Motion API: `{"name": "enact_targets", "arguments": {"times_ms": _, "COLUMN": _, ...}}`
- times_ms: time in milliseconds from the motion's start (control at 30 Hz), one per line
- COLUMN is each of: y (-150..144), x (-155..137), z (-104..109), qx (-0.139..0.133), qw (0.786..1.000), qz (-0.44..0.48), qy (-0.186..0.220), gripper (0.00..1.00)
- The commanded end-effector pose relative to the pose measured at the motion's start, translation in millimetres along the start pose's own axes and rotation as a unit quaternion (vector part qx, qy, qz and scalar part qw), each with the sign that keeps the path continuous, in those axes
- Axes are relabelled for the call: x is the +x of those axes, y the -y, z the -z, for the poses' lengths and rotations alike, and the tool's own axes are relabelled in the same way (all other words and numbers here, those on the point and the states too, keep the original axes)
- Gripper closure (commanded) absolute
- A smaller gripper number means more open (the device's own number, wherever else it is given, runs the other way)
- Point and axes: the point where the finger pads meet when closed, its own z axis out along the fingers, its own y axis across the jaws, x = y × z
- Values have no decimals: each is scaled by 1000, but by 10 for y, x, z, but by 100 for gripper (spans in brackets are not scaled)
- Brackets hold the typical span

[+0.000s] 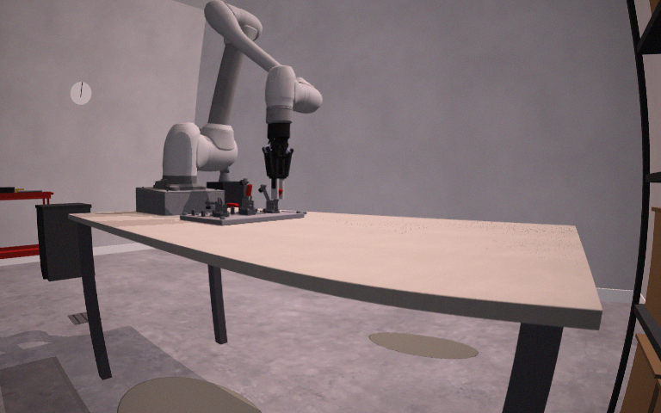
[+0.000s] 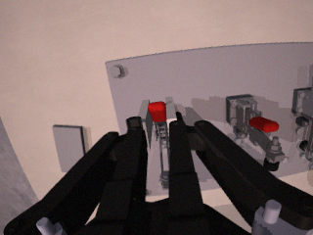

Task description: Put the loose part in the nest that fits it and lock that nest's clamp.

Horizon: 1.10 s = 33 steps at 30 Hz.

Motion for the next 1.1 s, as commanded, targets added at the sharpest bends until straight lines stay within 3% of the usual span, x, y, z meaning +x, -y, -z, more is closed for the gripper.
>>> {"name": "enact_targets", "arguments": {"times_ms": 0, "y": 0, "x": -35, "z": 4, "qx": 0, "qw": 1000, "qz": 0, "qy": 1, "gripper": 90}}
{"name": "enact_targets", "arguments": {"times_ms": 1067, "y": 0, "x": -187, "z": 17, "qx": 0, "qw": 1000, "qz": 0, "qy": 1, "gripper": 90}}
